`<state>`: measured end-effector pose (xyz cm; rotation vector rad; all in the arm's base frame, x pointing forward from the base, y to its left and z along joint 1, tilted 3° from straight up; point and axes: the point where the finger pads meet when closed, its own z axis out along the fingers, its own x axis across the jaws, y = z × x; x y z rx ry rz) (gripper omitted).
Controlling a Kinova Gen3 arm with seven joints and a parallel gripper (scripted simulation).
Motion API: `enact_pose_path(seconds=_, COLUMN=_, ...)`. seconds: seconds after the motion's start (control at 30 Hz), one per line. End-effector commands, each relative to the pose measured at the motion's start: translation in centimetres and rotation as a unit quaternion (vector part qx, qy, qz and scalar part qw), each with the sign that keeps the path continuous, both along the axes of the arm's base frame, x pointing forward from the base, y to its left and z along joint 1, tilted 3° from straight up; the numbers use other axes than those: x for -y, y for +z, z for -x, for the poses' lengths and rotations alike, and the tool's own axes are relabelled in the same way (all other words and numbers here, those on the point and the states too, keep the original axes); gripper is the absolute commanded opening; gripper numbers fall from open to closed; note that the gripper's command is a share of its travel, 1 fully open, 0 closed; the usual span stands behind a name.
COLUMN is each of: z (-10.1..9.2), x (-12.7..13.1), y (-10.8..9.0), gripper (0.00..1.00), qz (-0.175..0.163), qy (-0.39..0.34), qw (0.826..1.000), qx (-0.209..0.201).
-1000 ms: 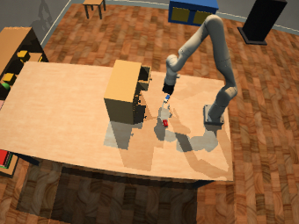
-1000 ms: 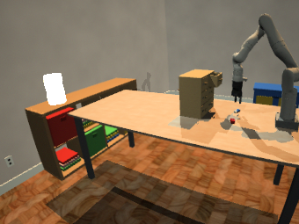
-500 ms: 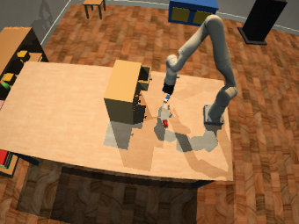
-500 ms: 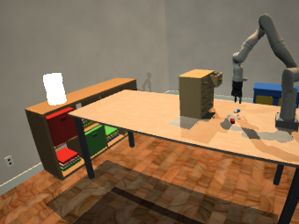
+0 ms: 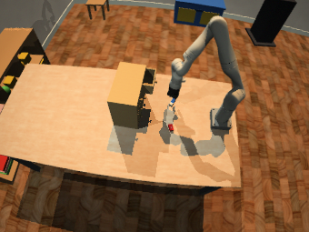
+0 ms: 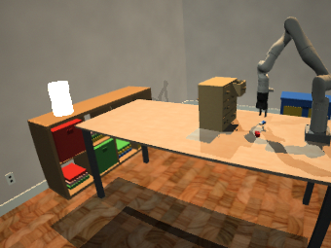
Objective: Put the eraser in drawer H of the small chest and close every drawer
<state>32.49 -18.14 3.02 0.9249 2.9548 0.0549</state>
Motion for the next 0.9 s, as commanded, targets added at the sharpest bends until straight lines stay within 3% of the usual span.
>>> enact_pose_path(seconds=0.0, z=0.0, x=-0.5, y=-0.9, gripper=0.75, qz=-0.004, qy=0.004, qw=1.0, qx=-0.003)
enact_pose_path(seconds=0.43, z=-0.1, x=-0.6, y=-3.2, gripper=0.75, qz=-0.004, qy=0.004, qw=1.0, qx=-0.003)
enact_pose_path(seconds=0.87, z=-0.1, x=-0.6, y=-3.4, gripper=0.75, qz=-0.004, qy=0.004, qw=1.0, qx=-0.003)
